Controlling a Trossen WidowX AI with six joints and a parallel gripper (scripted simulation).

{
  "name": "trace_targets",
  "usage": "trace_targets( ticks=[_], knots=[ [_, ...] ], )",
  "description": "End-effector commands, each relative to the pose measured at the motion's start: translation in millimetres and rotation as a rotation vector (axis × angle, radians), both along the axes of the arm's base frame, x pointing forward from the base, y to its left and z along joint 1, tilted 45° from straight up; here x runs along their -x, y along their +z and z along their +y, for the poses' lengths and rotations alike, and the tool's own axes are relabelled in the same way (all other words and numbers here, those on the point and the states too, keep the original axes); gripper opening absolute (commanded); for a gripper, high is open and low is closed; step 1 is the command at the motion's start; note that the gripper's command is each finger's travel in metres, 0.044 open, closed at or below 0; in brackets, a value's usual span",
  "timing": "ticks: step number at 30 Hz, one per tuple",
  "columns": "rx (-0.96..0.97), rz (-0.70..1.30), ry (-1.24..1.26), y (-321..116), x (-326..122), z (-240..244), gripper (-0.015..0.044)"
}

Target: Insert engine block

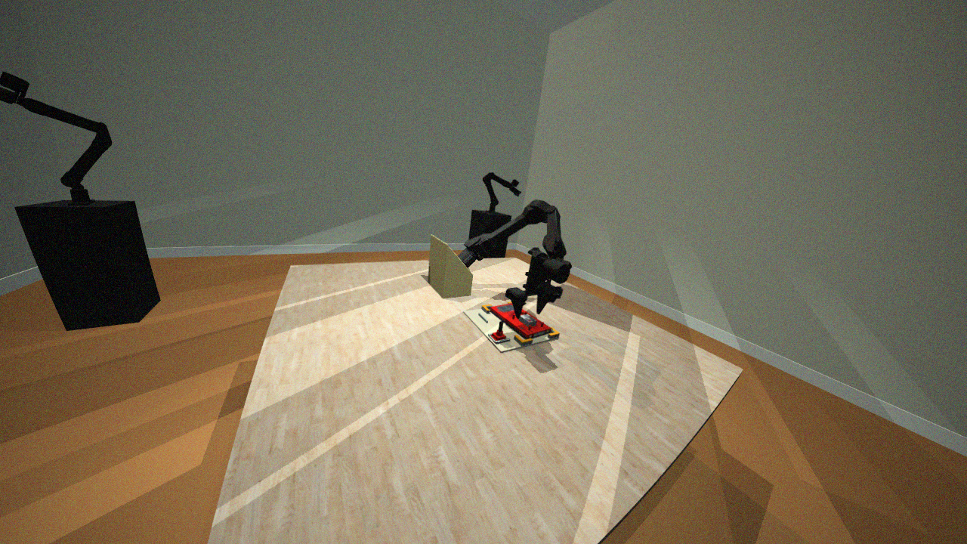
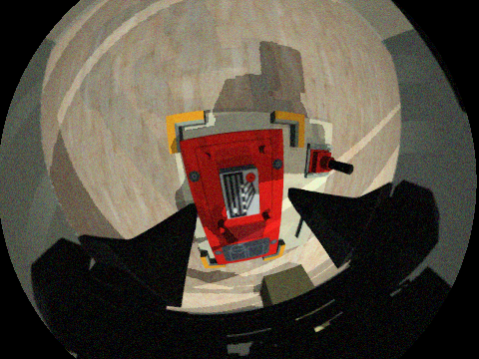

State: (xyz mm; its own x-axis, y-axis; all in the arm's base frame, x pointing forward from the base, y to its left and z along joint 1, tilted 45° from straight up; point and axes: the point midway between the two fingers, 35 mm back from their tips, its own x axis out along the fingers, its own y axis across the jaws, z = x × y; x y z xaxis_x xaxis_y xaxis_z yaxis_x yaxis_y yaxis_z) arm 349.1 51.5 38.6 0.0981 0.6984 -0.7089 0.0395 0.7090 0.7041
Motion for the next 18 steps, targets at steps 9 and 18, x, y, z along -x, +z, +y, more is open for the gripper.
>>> trace_targets(
  ticks=[9,18],
  knots=[
    [-0.001,-0.009,-0.001,5.1,-0.6,-4.2,0.0256],
    [-0.001,-0.009,-0.001,5.1,-0.6,-4.2,0.0020]
  ],
)
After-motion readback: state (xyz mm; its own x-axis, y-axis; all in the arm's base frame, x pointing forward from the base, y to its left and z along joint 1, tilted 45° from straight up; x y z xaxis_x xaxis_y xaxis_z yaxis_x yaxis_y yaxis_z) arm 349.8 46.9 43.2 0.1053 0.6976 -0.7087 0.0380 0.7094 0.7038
